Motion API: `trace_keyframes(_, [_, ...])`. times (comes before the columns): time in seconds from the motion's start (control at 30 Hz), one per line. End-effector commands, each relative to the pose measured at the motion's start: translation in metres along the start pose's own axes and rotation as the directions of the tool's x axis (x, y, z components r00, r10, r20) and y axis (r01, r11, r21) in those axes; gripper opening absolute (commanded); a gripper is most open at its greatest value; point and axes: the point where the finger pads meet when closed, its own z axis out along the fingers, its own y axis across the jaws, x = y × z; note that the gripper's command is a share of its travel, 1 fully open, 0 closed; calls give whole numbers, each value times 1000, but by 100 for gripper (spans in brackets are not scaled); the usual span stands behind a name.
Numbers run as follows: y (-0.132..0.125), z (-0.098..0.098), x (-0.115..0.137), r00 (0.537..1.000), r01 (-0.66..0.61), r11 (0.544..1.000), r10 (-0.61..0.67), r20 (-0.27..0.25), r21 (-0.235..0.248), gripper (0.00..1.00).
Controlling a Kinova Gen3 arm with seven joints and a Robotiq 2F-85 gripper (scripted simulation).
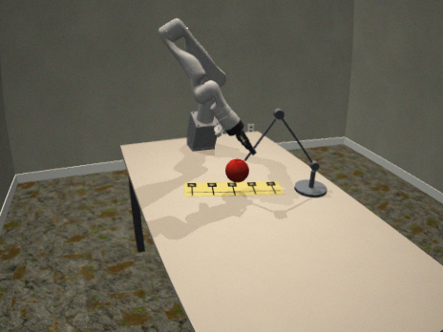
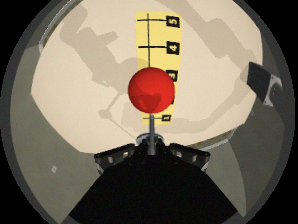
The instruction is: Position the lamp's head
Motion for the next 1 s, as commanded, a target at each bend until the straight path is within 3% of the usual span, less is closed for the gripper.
trace_keyframes(0.0, [-4,-3,5,1000,-5,1000,5,-7,11,0])
trace_keyframes(0.27, [-5,-4,7,1000,-5,1000,5,-7,11,0])
trace_keyframes(0.3, [-5,-4,6,1000,-5,1000,5,-6,10,100])
trace_keyframes(0.97, [-2,-2,3,1000,0,1000,0,-1,2,100])
